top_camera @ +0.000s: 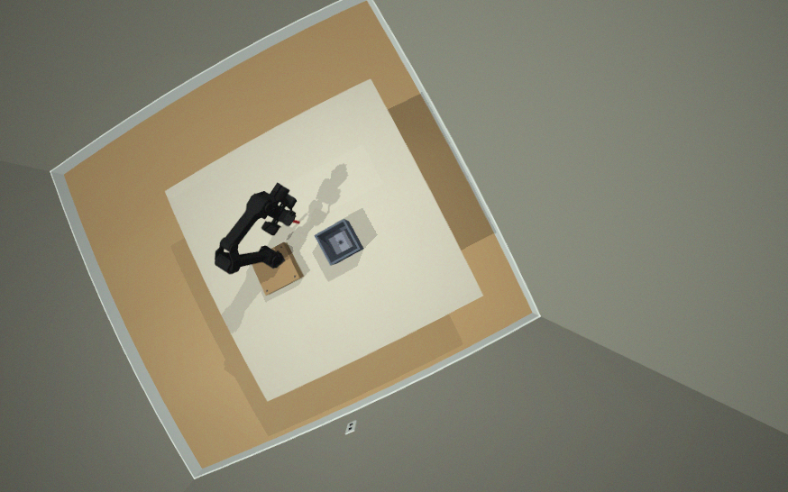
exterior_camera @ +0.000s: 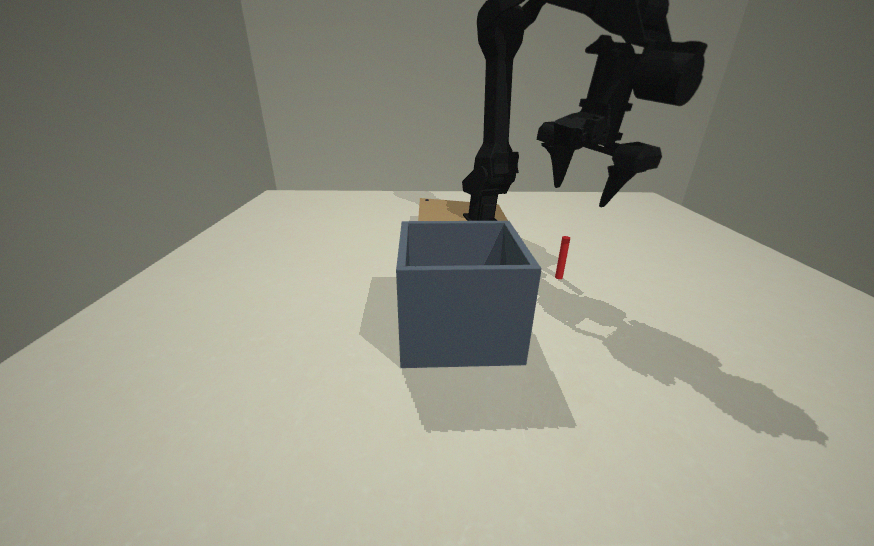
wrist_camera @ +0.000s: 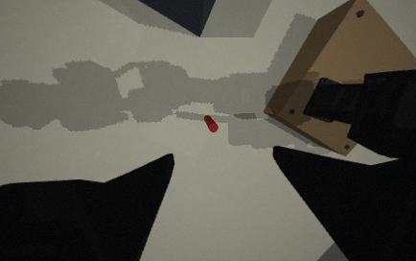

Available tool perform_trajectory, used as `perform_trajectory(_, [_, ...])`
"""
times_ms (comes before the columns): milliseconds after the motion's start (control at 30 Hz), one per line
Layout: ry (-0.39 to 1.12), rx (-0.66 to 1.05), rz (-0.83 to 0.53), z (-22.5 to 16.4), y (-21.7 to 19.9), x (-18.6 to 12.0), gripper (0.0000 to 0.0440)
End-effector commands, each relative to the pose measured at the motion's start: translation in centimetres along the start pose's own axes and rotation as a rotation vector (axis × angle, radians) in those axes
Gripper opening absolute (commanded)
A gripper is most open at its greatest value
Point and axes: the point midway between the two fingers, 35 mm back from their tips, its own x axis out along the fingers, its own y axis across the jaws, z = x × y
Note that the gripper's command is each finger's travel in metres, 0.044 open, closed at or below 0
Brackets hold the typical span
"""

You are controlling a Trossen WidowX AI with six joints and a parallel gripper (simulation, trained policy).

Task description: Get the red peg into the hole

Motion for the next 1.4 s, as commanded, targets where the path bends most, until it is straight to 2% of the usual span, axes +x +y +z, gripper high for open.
perform_trajectory(0, [-0.003,0.034,-0.038,-0.4,-0.2,1.6,0.0440])
perform_trajectory(500, [-0.034,0.088,-0.072,0.1,-0.7,7.0,0.0440])
perform_trajectory(933, [-0.065,0.141,-0.045,1.3,-0.6,11.0,0.0431])
perform_trajectory(1067, [-0.068,0.138,-0.029,1.3,-0.3,11.7,0.0377])
perform_trajectory(1367, [-0.063,0.104,-0.012,1.1,0.7,12.7,0.0151])
